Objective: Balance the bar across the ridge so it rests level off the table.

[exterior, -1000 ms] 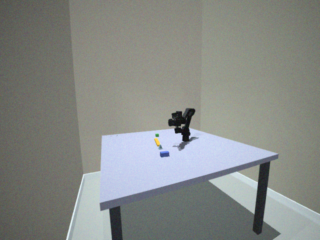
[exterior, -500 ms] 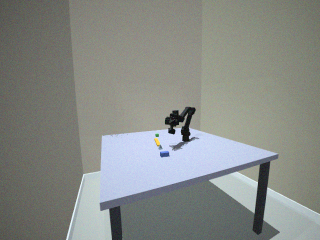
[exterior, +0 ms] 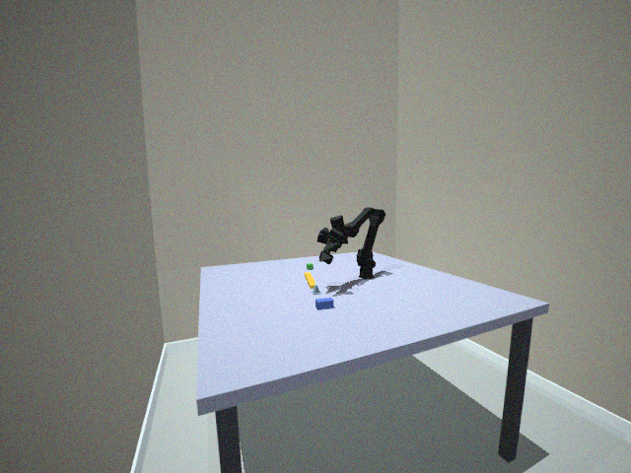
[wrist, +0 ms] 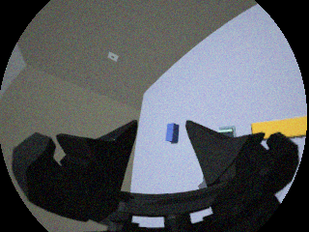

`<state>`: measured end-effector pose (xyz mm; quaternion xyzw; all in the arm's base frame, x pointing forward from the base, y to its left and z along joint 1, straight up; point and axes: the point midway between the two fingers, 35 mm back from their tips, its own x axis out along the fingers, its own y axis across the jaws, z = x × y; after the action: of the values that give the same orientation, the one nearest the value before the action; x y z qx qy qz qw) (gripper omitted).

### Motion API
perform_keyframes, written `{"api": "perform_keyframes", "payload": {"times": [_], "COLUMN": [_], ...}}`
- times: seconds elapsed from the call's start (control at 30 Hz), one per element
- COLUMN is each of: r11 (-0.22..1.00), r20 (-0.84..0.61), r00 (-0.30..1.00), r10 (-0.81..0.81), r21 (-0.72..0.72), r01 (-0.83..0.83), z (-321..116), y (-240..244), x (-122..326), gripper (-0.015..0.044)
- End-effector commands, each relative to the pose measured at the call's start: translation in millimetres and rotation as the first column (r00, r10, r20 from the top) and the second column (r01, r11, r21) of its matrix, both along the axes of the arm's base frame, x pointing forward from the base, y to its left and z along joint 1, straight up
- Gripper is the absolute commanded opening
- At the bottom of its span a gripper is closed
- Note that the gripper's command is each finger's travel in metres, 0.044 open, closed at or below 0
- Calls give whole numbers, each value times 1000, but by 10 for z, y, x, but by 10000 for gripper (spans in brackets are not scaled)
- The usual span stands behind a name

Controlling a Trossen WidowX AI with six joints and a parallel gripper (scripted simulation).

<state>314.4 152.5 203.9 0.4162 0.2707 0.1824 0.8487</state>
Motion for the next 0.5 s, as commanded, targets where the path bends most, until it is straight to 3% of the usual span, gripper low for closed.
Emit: {"api": "perform_keyframes", "payload": {"times": [0.0,0.47], "r11": [994,877], "r20": [4,-7], "r00": [1000,999], "r10": [-8,39], "r21": [-113,-480], "r01": [8,-37], "z": [-86,-293], "y": [-115,-521], "x": [101,324], "gripper": [315,315]}}
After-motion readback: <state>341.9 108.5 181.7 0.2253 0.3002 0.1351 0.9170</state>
